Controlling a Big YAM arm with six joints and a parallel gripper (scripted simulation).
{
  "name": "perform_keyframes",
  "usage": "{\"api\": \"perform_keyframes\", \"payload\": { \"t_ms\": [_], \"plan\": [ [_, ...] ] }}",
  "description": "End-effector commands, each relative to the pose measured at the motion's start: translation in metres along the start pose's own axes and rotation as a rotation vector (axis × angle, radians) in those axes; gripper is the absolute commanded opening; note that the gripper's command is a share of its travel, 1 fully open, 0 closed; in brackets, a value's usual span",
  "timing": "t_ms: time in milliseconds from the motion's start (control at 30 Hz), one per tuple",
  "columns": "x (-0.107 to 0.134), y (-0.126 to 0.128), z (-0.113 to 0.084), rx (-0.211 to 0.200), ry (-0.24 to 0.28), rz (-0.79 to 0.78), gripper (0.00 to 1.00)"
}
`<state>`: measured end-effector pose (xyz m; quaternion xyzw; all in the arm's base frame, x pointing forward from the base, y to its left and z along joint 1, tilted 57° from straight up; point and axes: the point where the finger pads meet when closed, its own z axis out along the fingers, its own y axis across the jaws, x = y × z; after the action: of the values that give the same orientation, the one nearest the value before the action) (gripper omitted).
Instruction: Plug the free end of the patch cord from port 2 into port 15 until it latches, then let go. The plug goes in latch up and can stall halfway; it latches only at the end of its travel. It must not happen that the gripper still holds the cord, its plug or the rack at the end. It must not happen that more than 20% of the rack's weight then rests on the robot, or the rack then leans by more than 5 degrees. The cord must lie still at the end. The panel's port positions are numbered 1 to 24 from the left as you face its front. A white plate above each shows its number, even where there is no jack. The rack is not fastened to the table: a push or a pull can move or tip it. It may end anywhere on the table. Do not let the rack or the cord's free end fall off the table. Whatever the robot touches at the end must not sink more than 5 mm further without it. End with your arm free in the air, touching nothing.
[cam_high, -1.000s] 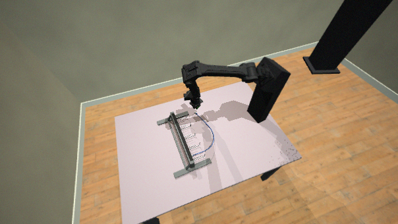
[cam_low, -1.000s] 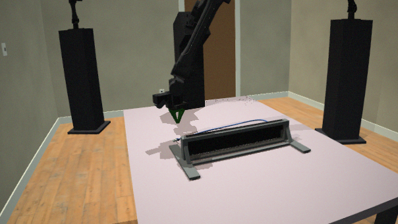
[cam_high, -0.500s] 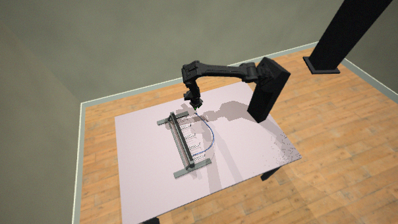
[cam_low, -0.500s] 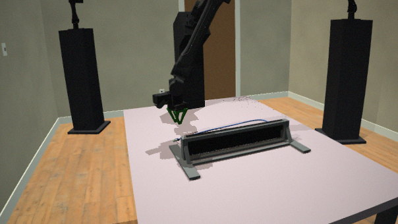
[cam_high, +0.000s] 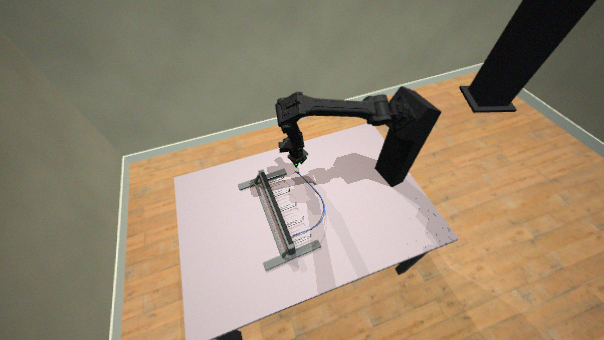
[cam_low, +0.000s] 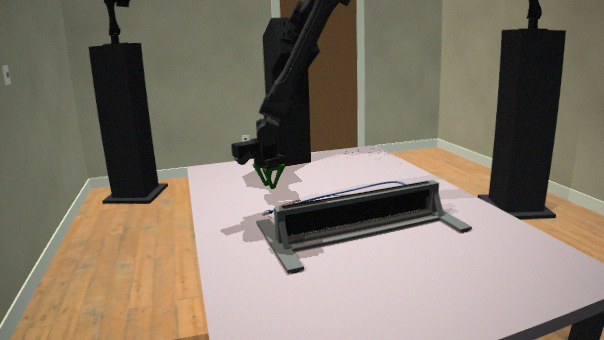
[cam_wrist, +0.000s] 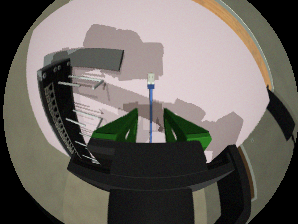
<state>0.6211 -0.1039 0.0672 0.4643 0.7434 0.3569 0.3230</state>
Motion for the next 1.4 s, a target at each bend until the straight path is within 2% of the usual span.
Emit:
{"api": "perform_keyframes", "payload": {
  "t_ms": [0,900,1367],
  "plan": [
    [0.003,-0.002,0.007,0.004,0.005,0.009,0.36],
    [0.004,-0.004,0.01,0.008,0.008,0.004,0.36],
    [0.003,-0.001,0.03,0.0,0.003,-0.003,0.36]
  ]
}}
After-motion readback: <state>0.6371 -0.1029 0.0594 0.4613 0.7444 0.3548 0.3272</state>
